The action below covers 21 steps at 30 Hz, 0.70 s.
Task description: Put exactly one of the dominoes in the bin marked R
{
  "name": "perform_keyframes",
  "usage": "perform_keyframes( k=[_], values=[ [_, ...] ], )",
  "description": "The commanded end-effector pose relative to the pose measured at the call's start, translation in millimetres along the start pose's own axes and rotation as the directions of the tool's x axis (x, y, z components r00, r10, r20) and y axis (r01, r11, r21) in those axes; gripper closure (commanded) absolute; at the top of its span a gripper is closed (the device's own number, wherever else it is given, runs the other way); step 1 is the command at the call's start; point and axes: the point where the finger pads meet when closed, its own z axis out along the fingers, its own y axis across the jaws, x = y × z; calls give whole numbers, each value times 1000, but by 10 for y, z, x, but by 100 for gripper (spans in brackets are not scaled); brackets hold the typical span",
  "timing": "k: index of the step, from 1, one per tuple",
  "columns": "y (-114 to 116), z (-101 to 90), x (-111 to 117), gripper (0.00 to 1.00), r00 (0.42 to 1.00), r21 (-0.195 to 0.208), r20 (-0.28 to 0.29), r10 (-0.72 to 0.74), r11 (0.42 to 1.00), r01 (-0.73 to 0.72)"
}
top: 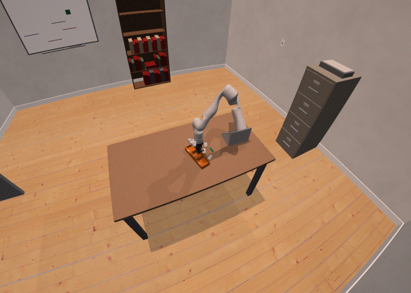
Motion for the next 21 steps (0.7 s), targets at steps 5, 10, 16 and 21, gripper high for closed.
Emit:
perform_keyframes(
  k=[5,10,16,21],
  values=[
    [-13,-116,17,91,1000,3,-7,-1,1000,1],
    [-13,-156,17,91,1000,3,-7,-1,1000,1],
    [-12,-370,16,91,1000,3,-7,-1,1000,1],
    [-12,-483,14,91,1000,3,-7,-1,1000,1]
  ],
)
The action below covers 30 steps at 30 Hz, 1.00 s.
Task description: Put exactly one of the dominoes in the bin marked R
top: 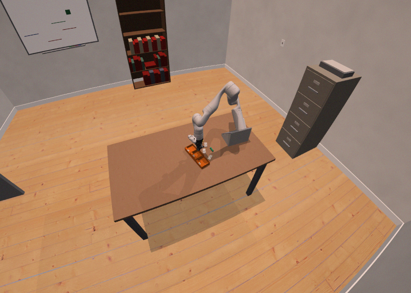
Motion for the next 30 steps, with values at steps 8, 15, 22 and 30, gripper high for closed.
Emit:
perform_keyframes(
  k=[8,15,22,30],
  values=[
    [-175,-63,19,91,1000,5,-10,-3,1000,3],
    [-525,-65,11,91,1000,5,-10,-3,1000,3],
    [-775,-66,5,91,1000,5,-10,-3,1000,3],
    [-859,13,5,91,1000,5,-10,-3,1000,3]
  ],
)
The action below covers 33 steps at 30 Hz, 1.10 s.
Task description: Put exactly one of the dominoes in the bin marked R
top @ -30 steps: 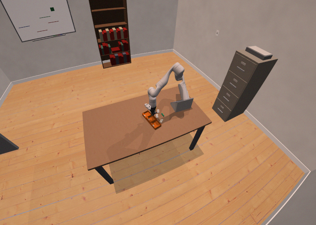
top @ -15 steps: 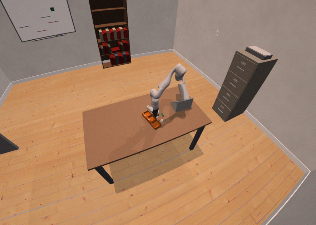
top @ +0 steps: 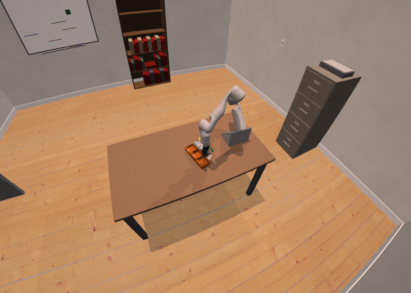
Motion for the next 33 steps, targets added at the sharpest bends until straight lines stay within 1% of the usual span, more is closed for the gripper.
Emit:
perform_keyframes(
  k=[1,7,9,21,33],
  values=[
    [6,75,-9,91,1000,-3,3,0,1000,0],
    [6,235,-9,91,1000,-3,3,0,1000,0],
    [6,235,-9,91,1000,-3,3,0,1000,0],
    [8,555,-10,91,1000,-3,3,0,1000,0],
    [8,562,-10,91,1000,-3,3,0,1000,0]
  ],
)
